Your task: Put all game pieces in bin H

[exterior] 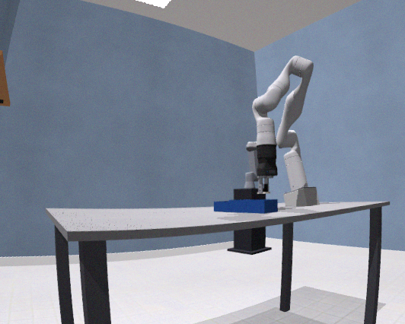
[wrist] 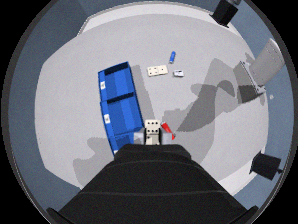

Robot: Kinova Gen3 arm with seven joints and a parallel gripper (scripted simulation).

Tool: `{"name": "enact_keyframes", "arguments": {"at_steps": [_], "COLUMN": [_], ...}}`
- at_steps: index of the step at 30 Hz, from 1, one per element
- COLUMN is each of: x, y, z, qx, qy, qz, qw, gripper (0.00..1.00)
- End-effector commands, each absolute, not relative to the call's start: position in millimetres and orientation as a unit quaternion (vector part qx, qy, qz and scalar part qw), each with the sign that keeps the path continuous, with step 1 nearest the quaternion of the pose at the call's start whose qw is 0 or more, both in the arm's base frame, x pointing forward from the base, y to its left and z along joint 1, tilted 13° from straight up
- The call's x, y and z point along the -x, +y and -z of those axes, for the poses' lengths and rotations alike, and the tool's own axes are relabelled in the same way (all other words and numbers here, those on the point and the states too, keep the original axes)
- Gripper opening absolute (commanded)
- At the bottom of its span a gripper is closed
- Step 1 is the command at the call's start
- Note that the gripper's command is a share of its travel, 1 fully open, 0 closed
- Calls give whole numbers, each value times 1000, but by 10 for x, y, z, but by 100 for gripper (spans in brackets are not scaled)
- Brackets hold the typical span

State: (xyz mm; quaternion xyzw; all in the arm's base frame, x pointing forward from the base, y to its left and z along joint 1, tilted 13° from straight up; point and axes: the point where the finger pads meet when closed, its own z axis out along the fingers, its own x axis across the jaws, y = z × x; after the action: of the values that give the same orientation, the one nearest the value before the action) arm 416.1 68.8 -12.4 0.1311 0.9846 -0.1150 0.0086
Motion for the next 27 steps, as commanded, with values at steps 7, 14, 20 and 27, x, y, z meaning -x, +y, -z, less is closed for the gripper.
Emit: {"name": "enact_keyframes", "arguments": {"at_steps": [7, 14, 20, 27], "x": [-4546, -4707, -4715, -4691], "y": [935, 1003, 993, 1003], "z": [211, 219, 220, 213], "qx": [6, -4, -1, 2], "qy": [993, 993, 993, 993], "qz": [117, 118, 117, 116], "qw": [-12, -9, -5, -6], "gripper": [49, 49, 49, 49]}}
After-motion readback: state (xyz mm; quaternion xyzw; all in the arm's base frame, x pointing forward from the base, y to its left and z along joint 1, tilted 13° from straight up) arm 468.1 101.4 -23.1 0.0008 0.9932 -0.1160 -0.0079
